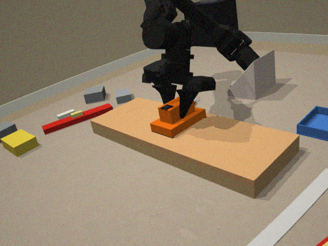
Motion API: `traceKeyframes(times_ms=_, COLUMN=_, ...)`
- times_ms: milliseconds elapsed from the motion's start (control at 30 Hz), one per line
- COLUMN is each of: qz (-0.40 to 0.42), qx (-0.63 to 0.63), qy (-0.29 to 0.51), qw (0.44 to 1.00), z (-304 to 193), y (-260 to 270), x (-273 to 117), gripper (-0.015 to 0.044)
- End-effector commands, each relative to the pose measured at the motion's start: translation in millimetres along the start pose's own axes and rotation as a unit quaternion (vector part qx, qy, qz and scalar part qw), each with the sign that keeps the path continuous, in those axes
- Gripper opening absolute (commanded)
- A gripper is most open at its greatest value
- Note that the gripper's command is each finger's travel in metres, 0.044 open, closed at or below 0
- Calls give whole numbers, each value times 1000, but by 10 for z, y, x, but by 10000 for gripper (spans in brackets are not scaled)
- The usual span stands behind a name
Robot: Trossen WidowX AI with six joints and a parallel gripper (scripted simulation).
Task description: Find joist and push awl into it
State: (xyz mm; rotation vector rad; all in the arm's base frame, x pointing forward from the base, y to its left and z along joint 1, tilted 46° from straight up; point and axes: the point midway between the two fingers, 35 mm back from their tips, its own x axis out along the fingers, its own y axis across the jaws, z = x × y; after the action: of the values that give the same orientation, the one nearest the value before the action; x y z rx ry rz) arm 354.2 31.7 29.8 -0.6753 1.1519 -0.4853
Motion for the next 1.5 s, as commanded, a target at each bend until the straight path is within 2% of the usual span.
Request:
traceKeyframes(times_ms=0, qz=-3, qx=-2, qy=0, qw=1000, z=-6, y=-124, x=4, gripper=0)
traceKeyframes(times_ms=1467, qz=-5, qx=-2, qy=0, qw=1000, z=5, y=-1303, x=-5, gripper=0)
